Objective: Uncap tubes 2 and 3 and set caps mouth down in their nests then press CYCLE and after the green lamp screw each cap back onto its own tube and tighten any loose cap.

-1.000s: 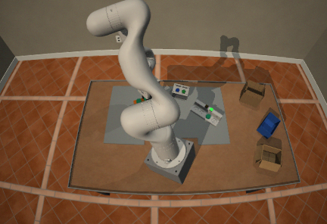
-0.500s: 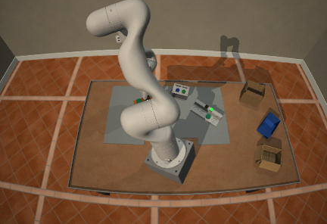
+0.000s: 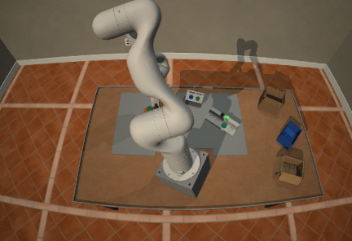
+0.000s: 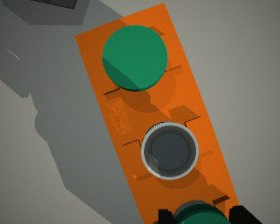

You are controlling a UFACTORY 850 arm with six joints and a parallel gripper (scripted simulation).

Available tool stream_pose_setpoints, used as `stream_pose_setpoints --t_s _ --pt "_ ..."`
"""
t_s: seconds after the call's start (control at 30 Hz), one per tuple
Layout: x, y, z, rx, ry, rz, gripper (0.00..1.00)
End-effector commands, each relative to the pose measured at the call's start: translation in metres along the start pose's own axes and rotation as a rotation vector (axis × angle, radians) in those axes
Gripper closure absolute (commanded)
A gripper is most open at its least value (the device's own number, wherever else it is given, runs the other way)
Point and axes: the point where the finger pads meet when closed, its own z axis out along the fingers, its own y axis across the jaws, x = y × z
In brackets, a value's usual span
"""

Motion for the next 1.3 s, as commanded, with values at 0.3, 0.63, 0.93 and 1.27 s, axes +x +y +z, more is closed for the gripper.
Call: stream_pose_setpoints --t_s 0.3,0.63,0.93,1.27 --pt "-0.0003 -0.0012 -0.0004 -0.025 -0.009 0.047 0.54" --pt "-0.0003 -0.0013 -0.0014 -0.024 -0.011 -0.153 0.54" --pt "-0.0003 -0.0013 -0.0015 -0.023 -0.015 -0.433 0.54" --pt "-0.0003 -0.0013 -0.0014 -0.02 -0.018 -0.738 0.54"
